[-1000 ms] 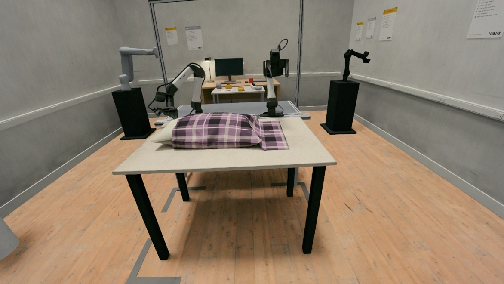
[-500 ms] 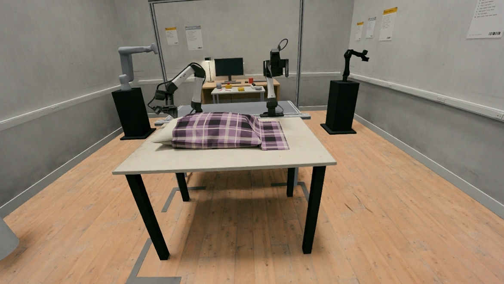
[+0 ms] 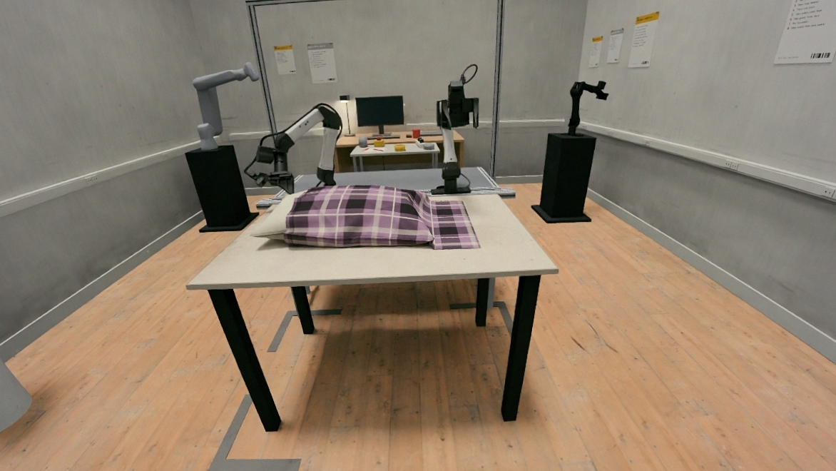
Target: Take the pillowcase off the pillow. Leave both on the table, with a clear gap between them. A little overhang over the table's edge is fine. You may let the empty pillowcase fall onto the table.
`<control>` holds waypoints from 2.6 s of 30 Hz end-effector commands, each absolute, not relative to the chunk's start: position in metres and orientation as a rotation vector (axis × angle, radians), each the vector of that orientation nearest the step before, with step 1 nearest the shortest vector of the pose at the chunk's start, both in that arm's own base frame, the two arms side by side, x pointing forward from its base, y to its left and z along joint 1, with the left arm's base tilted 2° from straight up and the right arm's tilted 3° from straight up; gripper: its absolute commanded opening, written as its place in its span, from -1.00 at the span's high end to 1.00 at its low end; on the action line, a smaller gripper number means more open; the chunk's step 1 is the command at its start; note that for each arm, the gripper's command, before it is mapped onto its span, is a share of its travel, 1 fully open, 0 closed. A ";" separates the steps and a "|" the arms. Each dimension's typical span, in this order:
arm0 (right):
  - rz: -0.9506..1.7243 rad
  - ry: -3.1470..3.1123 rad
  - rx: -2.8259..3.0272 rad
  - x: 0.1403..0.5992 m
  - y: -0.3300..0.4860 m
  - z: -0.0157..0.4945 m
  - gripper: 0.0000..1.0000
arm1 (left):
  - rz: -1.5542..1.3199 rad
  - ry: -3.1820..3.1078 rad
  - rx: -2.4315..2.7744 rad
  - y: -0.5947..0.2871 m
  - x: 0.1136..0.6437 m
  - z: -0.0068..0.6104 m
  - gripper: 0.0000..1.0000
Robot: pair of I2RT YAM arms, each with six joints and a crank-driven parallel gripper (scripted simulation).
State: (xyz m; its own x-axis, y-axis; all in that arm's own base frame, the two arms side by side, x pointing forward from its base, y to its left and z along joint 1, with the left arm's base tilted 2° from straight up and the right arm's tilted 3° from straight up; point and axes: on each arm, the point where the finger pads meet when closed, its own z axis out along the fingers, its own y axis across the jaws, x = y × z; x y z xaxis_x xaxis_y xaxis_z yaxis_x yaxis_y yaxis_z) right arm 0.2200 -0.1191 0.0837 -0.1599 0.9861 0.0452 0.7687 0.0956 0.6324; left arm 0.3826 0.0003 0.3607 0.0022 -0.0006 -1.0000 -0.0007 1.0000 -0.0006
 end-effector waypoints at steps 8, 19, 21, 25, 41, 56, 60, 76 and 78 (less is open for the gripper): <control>0.735 1.979 1.718 0.222 -0.130 0.096 0.98 | 0.006 1.509 -0.005 0.001 0.382 0.385 -1.00; 0.727 1.967 1.696 0.222 -0.130 0.110 0.98 | 0.006 1.509 -0.005 0.001 0.382 0.385 -1.00; 0.726 1.966 1.693 0.222 -0.130 0.110 0.98 | 0.006 1.509 -0.005 0.001 0.382 0.385 -1.00; 0.709 1.955 1.663 0.225 -0.135 0.114 0.98 | 0.006 1.509 -0.005 0.001 0.382 0.385 -1.00; 0.749 1.976 1.708 0.222 -0.163 0.103 0.98 | 0.006 1.509 -0.005 0.001 0.382 0.385 -1.00; 0.741 1.972 1.702 0.222 -0.193 0.100 0.98 | 0.006 1.509 -0.005 0.001 0.382 0.385 -1.00; 0.744 1.972 1.705 0.222 -0.201 0.100 0.98 | 0.006 1.509 -0.005 0.001 0.382 0.385 -1.00; 0.742 1.970 1.713 0.223 -0.237 0.096 0.98 | 0.006 1.509 -0.005 0.001 0.382 0.385 -1.00; 0.738 1.968 1.710 0.224 -0.243 0.096 0.98 | 0.006 1.509 -0.005 0.001 0.382 0.385 -1.00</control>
State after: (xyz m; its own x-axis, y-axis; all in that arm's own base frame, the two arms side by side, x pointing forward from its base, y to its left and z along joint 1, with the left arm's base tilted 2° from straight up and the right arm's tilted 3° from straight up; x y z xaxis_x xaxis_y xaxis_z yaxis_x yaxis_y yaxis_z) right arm 0.2214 -0.2252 0.0938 -0.1481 0.9877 0.0496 0.7724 0.0842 0.6296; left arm 0.3826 0.0003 0.3607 0.0022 -0.0006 -1.0000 -0.0007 1.0000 -0.0006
